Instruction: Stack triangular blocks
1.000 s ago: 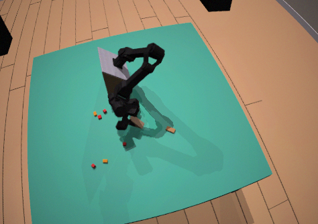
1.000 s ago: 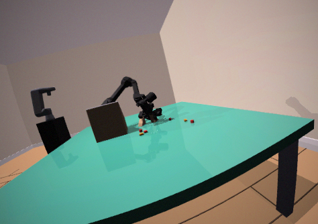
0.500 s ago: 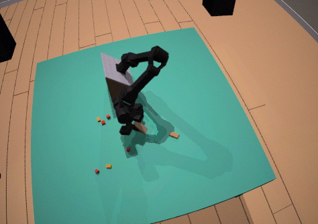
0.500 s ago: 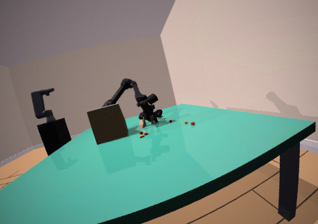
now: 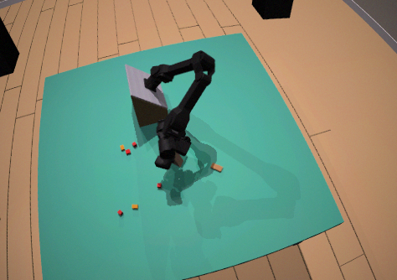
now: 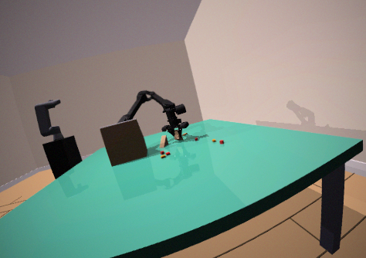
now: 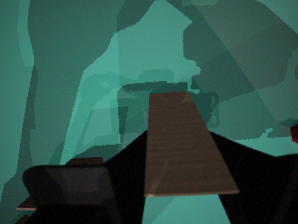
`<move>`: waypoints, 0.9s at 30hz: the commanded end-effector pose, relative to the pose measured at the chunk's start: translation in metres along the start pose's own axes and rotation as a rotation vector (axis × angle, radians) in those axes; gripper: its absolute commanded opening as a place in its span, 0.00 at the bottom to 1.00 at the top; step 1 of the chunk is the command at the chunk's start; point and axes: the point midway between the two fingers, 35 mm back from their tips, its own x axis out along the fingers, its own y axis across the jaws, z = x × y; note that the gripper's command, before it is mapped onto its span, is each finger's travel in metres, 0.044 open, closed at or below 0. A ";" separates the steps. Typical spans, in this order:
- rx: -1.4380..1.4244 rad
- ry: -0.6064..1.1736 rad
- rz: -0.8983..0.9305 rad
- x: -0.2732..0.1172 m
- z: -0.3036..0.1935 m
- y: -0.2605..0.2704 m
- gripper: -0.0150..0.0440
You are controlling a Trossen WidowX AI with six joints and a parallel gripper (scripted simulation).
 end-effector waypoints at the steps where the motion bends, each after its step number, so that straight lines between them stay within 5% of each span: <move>1: -0.027 0.176 0.003 -0.006 0.013 0.004 0.25; 27: -0.034 0.853 -0.005 -0.002 0.062 0.006 0.25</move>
